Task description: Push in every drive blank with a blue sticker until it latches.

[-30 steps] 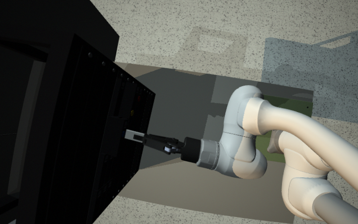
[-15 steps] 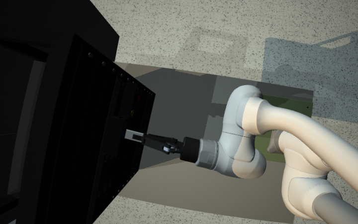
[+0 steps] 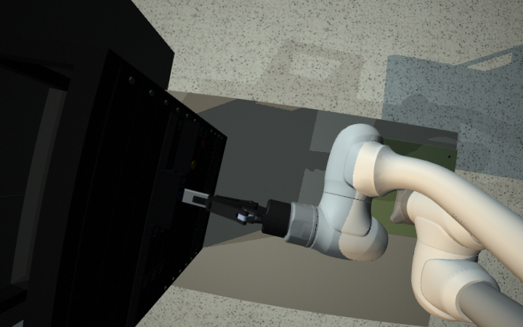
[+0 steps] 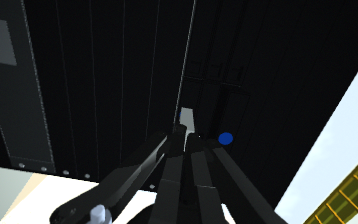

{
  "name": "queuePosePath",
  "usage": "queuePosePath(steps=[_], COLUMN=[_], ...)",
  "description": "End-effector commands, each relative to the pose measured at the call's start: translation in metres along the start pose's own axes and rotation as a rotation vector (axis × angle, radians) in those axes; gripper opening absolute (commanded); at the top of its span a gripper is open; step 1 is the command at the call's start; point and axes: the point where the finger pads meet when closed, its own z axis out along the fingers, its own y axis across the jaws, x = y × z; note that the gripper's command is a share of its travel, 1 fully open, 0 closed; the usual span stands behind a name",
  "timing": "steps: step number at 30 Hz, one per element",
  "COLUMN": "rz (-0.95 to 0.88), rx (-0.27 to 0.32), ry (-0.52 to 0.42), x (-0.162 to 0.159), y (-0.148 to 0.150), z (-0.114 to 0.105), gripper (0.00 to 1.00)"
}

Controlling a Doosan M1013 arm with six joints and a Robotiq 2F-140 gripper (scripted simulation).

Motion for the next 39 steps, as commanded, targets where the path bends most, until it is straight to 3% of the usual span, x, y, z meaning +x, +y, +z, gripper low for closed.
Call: queuePosePath(steps=[1, 39], rz=[0.006, 0.006], rx=[-0.004, -0.004], ry=[0.001, 0.001], x=[-0.0002, -0.0005], y=[0.0045, 0.0056], z=[0.0058, 0.0118], gripper=[0.00, 0.00])
